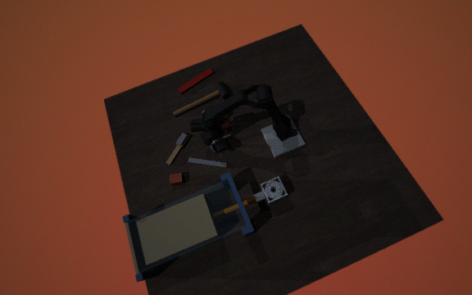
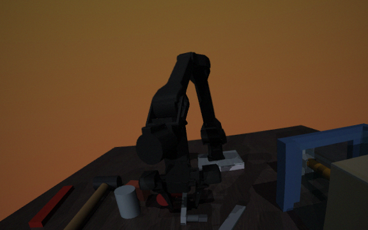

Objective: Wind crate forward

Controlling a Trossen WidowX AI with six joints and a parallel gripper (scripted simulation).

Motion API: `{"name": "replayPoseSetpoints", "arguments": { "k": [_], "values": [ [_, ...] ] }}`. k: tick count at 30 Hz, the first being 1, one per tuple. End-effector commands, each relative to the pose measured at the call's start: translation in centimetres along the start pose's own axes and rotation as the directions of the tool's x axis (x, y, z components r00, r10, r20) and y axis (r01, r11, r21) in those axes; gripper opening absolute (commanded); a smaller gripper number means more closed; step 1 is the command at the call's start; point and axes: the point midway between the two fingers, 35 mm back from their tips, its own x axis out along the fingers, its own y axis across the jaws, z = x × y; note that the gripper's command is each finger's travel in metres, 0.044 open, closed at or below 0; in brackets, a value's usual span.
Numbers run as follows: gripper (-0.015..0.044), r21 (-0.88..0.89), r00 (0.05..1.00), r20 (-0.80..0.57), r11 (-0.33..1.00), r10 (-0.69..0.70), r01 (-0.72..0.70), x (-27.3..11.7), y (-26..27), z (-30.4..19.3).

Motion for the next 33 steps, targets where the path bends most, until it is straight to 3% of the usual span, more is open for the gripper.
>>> {"name": "replayPoseSetpoints", "arguments": {
  "k": [1, 33],
  "values": [
    [0.026, 0.0, 1.0, -0.001, 1.0, 0.0, 0.0, -0.02, 0.0, -0.01],
    [0.0047, 0.0, 1.0, -0.001, 1.0, 0.0, 0.0, -0.02, 0.0, -0.01]
  ]
}}
